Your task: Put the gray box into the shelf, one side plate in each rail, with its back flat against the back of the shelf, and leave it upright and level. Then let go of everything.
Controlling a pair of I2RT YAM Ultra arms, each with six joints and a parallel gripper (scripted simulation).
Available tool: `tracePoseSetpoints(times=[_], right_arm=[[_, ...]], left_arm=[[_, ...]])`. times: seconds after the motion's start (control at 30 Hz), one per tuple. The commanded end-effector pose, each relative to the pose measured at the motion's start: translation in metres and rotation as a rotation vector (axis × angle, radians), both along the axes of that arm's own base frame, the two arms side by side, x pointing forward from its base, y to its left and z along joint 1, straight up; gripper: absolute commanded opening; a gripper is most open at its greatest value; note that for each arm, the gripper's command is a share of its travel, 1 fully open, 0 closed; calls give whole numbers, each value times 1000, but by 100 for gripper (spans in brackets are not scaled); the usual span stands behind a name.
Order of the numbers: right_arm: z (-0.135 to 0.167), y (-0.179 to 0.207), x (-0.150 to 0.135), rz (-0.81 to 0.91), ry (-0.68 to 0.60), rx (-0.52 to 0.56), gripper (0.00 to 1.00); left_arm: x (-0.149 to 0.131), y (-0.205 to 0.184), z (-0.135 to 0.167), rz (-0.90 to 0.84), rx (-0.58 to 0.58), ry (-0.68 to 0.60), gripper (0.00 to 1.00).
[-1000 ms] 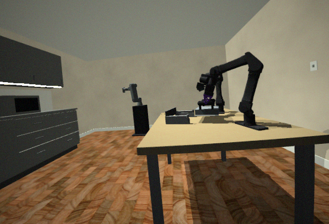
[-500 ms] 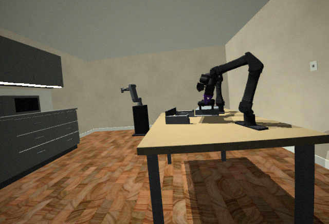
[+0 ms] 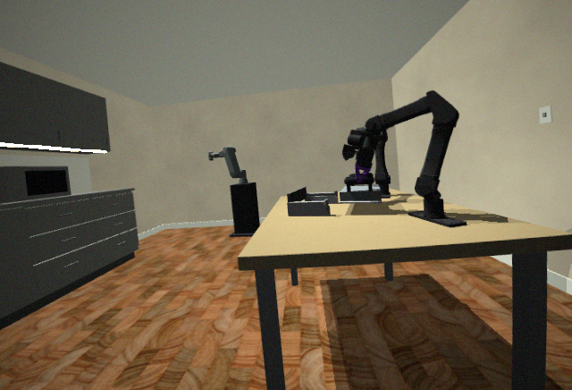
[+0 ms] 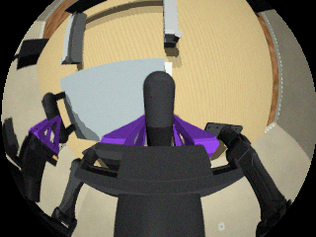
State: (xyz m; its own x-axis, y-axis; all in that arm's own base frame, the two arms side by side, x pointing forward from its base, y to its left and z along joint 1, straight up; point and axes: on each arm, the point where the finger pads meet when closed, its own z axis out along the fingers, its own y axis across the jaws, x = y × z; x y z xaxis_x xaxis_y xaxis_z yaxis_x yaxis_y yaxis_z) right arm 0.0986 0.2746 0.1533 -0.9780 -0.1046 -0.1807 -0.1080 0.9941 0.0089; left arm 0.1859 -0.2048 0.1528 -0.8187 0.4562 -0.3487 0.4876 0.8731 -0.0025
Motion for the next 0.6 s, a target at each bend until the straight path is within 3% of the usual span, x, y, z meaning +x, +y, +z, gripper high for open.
tracePoseSetpoints(times=[0.0,0.1,0.17,0.27,0.4,0.57], right_arm=[[15,8,15,-18,-60,71,16],[9,5,16,-9,-58,51,16],[21,12,17,-19,-67,90,16],[15,9,16,-2,-62,65,16],[24,13,19,-24,-70,97,16],[23,11,18,-23,-64,92,16]], left_arm=[[11,-8,28,10,-81,-89,16],[12,-10,35,21,-106,-103,16],[9,-6,26,3,-81,-92,16],[6,-3,14,25,-64,-64,16],[12,-9,35,5,-101,-107,16],[13,-9,34,11,-101,-103,16]])
